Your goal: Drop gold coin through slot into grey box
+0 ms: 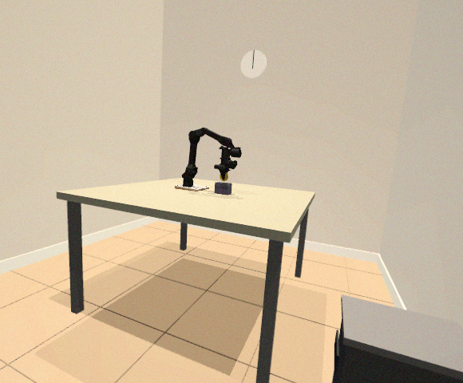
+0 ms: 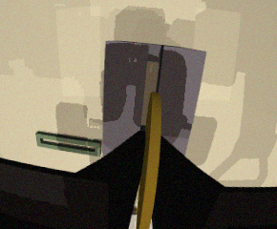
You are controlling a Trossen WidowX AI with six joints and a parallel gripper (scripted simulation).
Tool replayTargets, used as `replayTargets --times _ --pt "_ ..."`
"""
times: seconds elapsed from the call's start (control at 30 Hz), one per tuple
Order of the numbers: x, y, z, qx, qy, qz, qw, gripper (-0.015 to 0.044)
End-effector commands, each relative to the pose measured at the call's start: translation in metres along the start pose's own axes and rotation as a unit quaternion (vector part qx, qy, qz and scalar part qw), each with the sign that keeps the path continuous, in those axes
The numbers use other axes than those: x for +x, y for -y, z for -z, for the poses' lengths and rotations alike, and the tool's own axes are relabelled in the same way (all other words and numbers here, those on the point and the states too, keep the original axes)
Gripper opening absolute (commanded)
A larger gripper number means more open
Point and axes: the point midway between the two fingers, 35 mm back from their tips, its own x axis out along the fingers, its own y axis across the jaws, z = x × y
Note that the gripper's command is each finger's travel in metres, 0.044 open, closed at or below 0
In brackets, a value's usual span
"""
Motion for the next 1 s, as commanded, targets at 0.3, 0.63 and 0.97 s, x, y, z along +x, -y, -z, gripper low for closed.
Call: replayTargets --times 0.3,0.63,0.97 --pt "0.0074 0.0001 0.0005 -0.003 -0.001 0.0 1.0 0.0" --pt "0.0084 0.0 -0.0002 -0.001 0.0 0.0 1.0 0.0053" --pt "0.0084 0.0 -0.0002 -0.001 0.0 0.0 1.0 0.0161"
